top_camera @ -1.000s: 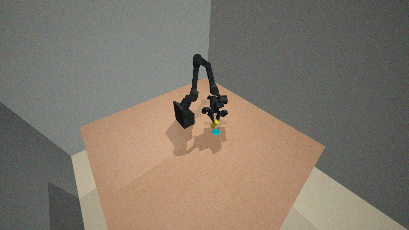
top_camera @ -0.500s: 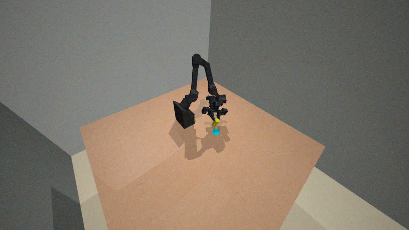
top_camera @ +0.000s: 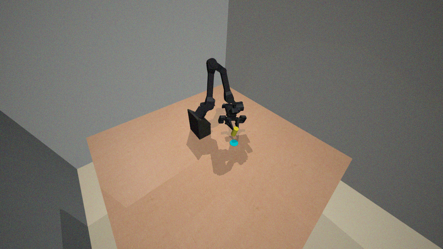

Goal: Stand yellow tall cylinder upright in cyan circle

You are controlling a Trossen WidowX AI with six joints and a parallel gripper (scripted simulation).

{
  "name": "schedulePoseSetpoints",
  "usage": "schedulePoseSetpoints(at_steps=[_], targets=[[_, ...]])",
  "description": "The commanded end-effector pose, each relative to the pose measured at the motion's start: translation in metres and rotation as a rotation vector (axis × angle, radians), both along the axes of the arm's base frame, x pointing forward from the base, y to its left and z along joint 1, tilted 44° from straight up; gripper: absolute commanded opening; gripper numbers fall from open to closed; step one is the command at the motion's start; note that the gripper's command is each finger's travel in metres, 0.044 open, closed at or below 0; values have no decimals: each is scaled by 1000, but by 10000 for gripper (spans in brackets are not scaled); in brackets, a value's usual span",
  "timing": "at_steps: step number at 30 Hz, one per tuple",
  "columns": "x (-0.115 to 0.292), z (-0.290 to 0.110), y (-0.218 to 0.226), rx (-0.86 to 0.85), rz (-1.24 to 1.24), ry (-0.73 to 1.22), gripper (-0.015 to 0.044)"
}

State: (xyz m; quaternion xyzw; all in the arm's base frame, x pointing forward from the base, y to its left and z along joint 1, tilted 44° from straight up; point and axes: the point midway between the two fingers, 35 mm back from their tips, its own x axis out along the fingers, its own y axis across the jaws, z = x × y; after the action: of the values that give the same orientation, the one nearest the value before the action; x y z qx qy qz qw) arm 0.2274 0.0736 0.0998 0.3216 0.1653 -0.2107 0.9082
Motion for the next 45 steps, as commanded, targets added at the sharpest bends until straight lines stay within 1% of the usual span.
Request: schedulePoseSetpoints(at_steps=[1, 23, 45], targets=[[-1, 2, -1, 14, -14, -32, 105], [-10, 14, 0, 88, -57, -189, 105], [-9, 11, 5, 91, -59, -192, 105]])
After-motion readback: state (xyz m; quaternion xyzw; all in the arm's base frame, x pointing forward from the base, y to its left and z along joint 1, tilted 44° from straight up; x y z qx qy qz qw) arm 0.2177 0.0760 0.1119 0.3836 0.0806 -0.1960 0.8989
